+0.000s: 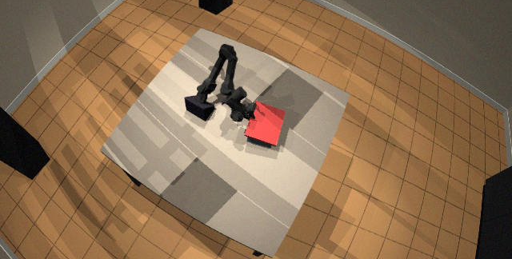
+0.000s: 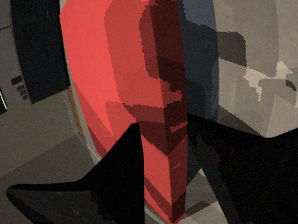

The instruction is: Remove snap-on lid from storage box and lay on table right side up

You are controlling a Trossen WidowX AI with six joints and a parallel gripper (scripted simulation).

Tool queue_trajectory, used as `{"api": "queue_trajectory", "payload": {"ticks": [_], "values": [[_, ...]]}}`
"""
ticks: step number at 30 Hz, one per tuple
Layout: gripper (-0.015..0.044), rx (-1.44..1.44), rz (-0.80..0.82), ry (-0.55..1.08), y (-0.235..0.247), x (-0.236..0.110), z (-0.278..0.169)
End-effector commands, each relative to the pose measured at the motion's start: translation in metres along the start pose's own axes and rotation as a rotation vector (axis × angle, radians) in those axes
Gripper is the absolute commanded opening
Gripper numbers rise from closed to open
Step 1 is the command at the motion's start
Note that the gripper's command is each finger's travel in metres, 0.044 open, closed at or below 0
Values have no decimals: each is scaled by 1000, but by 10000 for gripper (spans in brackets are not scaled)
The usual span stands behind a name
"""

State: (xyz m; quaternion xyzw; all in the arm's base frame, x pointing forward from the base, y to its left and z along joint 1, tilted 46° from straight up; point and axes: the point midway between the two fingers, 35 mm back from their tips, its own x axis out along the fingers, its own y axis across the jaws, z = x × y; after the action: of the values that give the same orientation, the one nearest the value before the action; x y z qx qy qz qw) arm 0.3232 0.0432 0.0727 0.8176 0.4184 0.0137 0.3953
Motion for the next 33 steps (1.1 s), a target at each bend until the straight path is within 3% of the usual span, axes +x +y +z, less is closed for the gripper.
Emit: {"api": "queue_trajectory", "payload": {"ticks": [1, 33], "values": [[0, -7, 9, -2, 8, -4, 0], [0, -8, 8, -3, 48, -22, 0]]}}
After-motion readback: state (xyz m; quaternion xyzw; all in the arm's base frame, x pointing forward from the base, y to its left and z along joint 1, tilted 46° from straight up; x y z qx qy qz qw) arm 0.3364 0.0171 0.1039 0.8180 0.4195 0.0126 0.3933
